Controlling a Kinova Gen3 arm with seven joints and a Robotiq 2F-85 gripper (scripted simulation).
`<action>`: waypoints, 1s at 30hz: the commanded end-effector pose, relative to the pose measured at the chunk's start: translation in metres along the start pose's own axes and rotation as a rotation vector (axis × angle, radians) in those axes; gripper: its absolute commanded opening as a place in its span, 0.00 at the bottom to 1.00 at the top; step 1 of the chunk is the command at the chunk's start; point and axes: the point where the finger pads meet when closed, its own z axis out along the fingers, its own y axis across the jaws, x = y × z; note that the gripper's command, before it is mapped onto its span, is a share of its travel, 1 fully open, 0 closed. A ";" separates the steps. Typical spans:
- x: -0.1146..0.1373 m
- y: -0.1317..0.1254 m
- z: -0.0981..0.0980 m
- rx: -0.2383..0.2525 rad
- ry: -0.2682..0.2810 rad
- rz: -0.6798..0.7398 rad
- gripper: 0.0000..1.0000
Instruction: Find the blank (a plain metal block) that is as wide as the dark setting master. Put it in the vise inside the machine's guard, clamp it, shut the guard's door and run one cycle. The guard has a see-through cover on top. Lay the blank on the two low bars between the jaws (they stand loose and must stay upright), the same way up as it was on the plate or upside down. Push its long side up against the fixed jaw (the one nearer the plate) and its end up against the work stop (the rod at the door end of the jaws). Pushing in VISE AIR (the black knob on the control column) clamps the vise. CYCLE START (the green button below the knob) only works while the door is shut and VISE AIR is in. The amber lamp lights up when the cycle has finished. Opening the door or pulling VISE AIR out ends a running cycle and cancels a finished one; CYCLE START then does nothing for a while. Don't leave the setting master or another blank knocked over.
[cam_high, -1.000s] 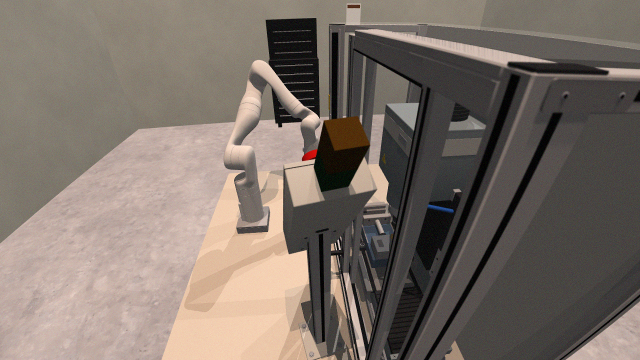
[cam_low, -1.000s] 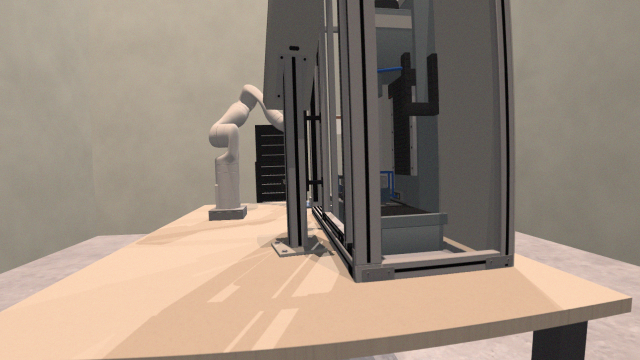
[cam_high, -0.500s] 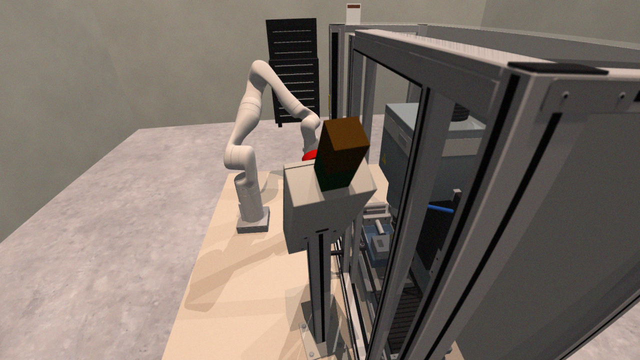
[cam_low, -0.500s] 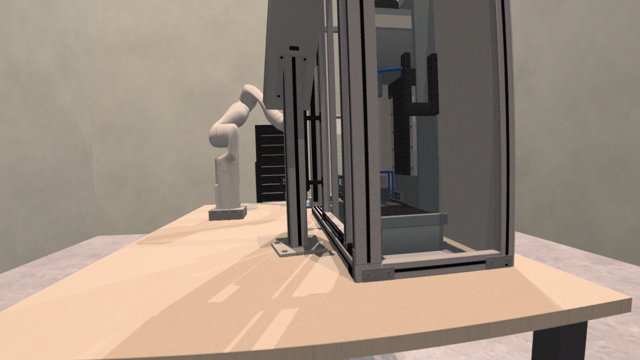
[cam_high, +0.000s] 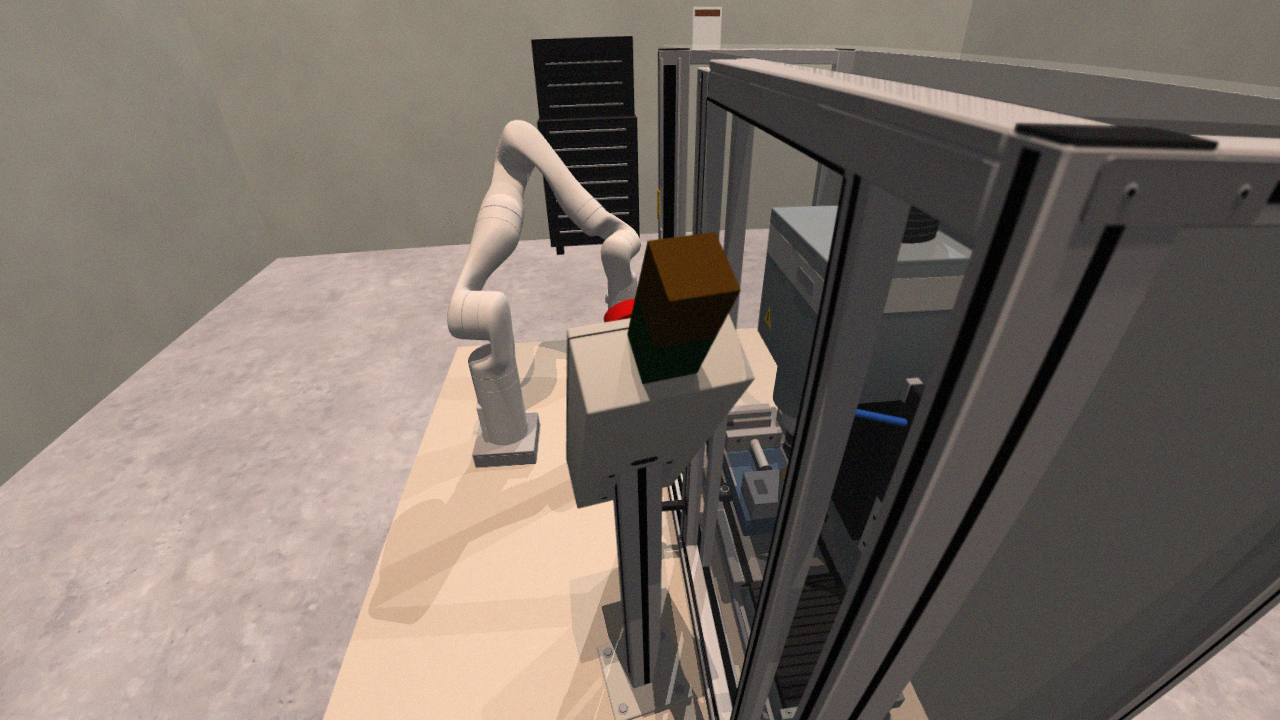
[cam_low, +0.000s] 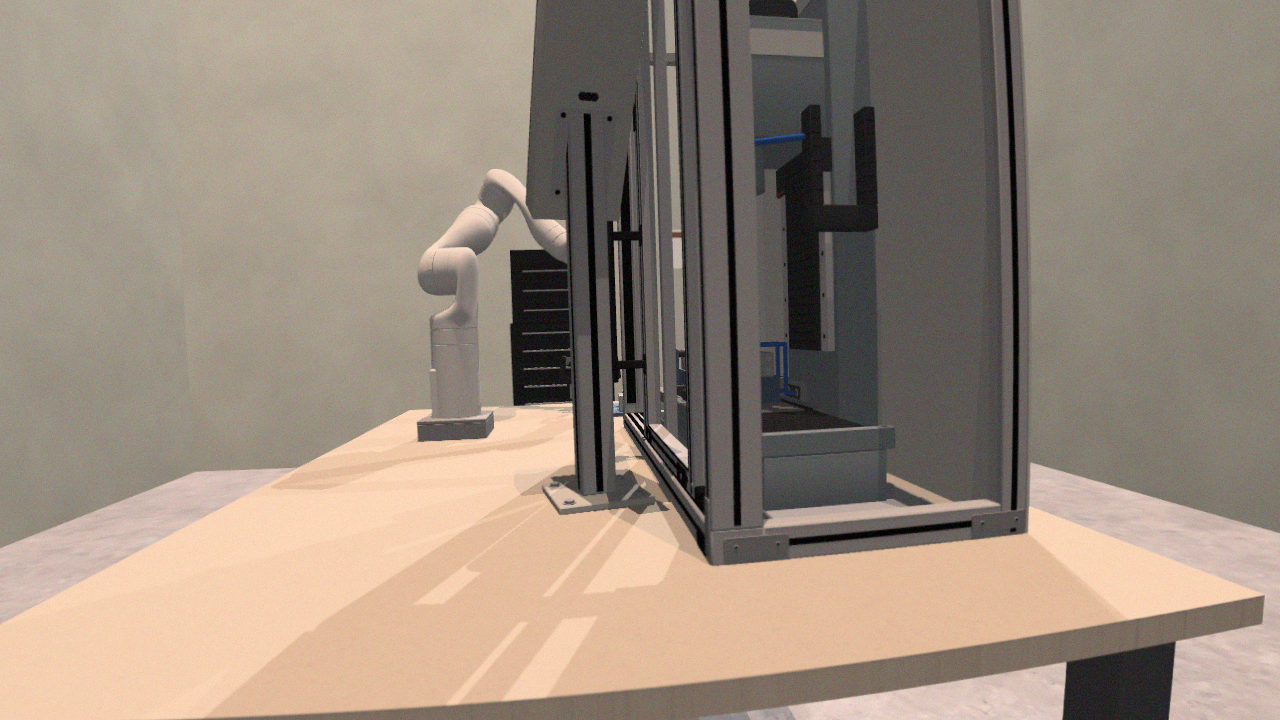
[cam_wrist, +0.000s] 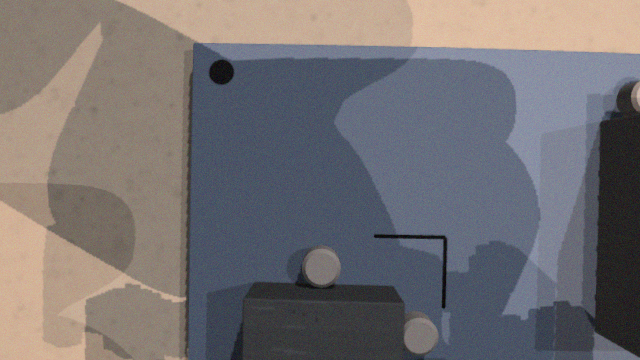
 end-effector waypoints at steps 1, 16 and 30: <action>0.000 0.000 0.000 -0.001 0.001 0.000 1.00; 0.000 0.000 -0.020 -0.001 0.001 0.000 1.00; 0.001 0.000 -0.050 -0.001 0.001 0.000 1.00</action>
